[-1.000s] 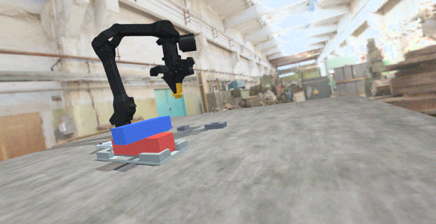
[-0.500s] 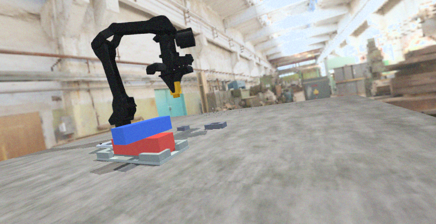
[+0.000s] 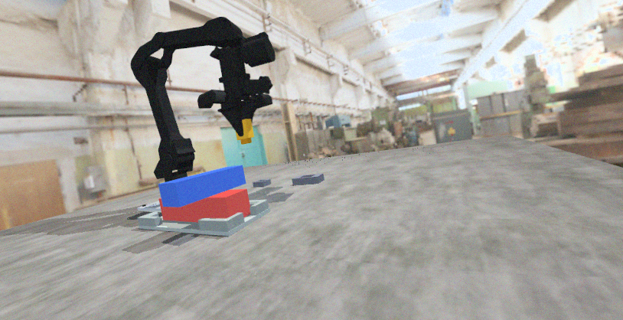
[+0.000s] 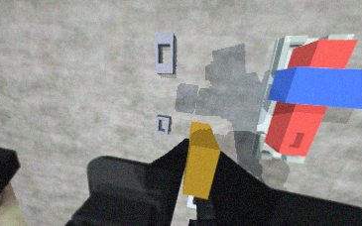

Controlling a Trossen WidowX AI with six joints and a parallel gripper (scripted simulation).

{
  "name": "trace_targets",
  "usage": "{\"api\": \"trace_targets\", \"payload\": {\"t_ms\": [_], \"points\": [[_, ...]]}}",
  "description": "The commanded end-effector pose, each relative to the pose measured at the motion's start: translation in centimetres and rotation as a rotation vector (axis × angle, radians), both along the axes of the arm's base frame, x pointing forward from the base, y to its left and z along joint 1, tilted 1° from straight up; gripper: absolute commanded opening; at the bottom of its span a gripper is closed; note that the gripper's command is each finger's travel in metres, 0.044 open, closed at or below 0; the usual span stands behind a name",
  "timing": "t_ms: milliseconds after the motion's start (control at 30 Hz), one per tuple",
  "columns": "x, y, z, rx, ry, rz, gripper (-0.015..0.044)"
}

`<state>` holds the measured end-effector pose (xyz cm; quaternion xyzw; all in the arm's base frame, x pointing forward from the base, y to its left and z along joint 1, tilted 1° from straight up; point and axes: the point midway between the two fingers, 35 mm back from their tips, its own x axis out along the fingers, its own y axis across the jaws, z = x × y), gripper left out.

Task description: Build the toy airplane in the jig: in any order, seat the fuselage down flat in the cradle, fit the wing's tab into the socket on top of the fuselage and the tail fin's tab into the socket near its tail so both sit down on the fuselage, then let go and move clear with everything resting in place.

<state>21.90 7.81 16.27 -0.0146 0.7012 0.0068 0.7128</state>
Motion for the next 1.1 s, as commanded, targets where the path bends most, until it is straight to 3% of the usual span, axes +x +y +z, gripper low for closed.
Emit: {"api": "trace_targets", "payload": {"t_ms": [0, 1067], "points": [[0.3, -1.1, -0.3, -0.008, -0.002, -0.005, 0.0], [1.3, -11.3, -2.1, -0.015, 0.002, 0.018, 0.0]]}}
